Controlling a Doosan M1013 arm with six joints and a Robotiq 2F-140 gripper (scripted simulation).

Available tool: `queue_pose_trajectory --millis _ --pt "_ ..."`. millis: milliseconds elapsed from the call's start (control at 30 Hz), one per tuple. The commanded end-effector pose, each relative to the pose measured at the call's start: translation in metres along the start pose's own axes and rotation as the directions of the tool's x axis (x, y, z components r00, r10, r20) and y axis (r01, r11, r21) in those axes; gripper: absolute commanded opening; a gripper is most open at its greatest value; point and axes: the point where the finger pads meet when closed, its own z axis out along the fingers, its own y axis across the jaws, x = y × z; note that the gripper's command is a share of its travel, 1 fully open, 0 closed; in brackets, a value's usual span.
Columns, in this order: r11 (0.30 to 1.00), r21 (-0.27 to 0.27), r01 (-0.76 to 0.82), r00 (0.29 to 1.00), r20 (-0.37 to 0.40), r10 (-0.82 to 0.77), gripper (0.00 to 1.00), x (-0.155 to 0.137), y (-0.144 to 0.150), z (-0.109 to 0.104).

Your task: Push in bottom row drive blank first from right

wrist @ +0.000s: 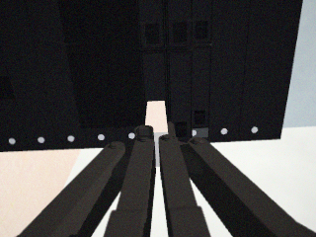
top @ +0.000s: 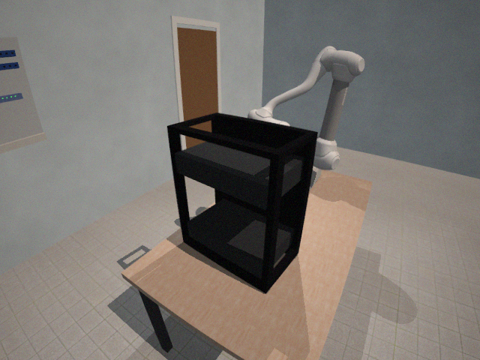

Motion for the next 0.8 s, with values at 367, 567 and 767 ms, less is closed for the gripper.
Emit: queue_pose_trajectory --millis 367,567,767 --pt "1.0 0.0 0.0 1.0 -0.001 0.0 0.0 -0.002 -0.001 0.041" --pt "1.0 0.0 0.0 1.0 -0.001 0.0 0.0 -0.002 -0.001 0.041" --pt "1.0 0.0 0.0 1.0 -0.001 0.0 0.0 -0.002 -0.001 0.041"
